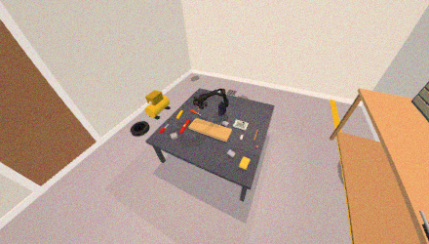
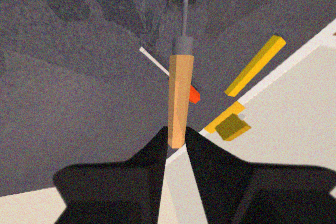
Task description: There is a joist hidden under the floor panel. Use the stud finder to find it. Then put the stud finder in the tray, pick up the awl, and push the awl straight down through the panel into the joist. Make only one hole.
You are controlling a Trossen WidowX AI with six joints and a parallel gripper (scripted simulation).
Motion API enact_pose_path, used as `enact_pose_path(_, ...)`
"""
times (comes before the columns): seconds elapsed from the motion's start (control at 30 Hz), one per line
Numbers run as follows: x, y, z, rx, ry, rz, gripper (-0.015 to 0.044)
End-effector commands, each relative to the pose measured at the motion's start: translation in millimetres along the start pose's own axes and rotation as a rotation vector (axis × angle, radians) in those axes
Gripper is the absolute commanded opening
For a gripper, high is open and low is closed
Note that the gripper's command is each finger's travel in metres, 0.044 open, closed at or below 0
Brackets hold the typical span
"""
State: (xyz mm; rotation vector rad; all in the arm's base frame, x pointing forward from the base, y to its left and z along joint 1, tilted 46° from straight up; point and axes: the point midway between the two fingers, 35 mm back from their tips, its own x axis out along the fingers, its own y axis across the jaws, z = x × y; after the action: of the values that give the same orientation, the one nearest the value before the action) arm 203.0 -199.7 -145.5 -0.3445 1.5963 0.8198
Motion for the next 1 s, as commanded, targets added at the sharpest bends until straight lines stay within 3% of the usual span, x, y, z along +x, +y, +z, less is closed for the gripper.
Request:
enact_pose_path(0.0,-11.4,-14.8,0.8,-0.142,0.077,-0.113,0.0000)
enact_pose_path(0.63,-100.3,-64.9,33.9,-0.823,0.654,-0.586,0.0000)
enact_pose_path(0.97,-104.7,-59.3,62.5,-0.824,0.619,-0.585,0.0000)
